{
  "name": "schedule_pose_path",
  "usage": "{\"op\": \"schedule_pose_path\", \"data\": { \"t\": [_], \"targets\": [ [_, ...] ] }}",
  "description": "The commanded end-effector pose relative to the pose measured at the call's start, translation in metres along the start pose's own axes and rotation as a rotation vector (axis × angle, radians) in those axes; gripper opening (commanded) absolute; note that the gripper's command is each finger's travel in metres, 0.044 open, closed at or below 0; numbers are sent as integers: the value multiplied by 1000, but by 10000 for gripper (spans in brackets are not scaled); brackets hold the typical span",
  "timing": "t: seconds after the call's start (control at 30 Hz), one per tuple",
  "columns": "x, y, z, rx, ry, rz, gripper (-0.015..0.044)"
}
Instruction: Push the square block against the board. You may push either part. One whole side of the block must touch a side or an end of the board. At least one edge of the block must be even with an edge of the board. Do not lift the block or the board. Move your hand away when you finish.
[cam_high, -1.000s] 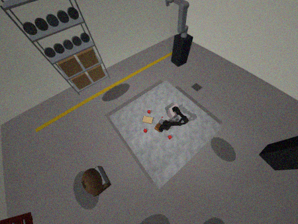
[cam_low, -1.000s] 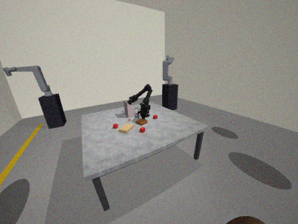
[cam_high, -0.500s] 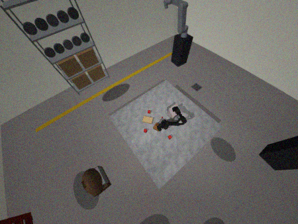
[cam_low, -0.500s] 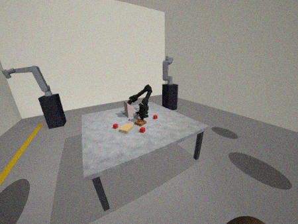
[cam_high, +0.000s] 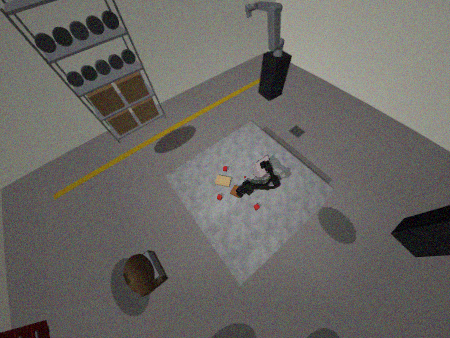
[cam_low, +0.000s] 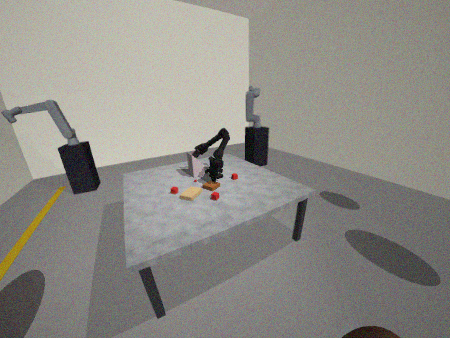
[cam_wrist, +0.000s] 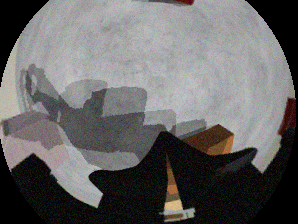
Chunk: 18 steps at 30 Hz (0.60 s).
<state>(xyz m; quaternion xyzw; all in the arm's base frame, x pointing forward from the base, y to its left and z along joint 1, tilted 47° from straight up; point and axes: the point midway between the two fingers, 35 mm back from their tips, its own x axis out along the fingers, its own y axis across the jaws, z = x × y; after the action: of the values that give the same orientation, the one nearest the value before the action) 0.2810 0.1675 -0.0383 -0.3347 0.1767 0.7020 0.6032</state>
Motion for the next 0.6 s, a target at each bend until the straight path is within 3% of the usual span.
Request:
{"op": "schedule_pose_path", "data": {
  "t": [0.0,0.57],
  "targets": [
    [-1,-1,5,0,5,-5,0],
    [-1,-1,33,0,0,-7,0]
  ]
}}
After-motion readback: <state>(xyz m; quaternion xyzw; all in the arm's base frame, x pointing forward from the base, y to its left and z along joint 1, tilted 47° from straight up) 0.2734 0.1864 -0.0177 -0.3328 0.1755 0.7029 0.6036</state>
